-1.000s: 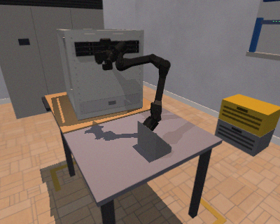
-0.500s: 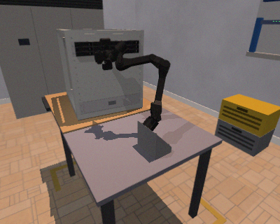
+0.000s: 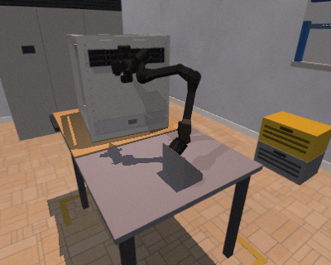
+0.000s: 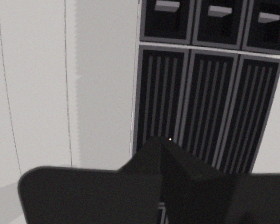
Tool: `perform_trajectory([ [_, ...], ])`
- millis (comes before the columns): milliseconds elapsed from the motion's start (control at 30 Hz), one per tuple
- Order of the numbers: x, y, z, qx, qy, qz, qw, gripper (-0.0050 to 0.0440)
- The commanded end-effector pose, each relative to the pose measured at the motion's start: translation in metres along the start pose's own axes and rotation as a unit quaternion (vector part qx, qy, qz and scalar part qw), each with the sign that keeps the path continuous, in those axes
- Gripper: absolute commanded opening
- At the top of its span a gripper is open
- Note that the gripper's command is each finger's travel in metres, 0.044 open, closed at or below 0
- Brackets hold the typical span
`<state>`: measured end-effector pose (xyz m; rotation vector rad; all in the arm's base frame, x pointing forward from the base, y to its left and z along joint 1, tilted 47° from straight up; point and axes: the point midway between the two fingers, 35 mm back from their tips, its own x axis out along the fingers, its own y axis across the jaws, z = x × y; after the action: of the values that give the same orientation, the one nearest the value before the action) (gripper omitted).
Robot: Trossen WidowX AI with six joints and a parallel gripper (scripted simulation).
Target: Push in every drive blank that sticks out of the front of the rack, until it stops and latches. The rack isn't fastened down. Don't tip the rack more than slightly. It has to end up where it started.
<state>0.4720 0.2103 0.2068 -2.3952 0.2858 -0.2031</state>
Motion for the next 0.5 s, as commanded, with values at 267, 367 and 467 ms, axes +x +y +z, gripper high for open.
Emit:
perform_trajectory([
  [267,0.0031,-0.0067,-0.0035,0.009,0.004,-0.005,1.0,-0.005],
  [367,0.0043,-0.0067,-0.0036,0.009,0.004,-0.005,1.0,-0.005],
  [467,0.0054,-0.0067,-0.0036,0.009,0.004,-0.005,1.0,-0.005],
])
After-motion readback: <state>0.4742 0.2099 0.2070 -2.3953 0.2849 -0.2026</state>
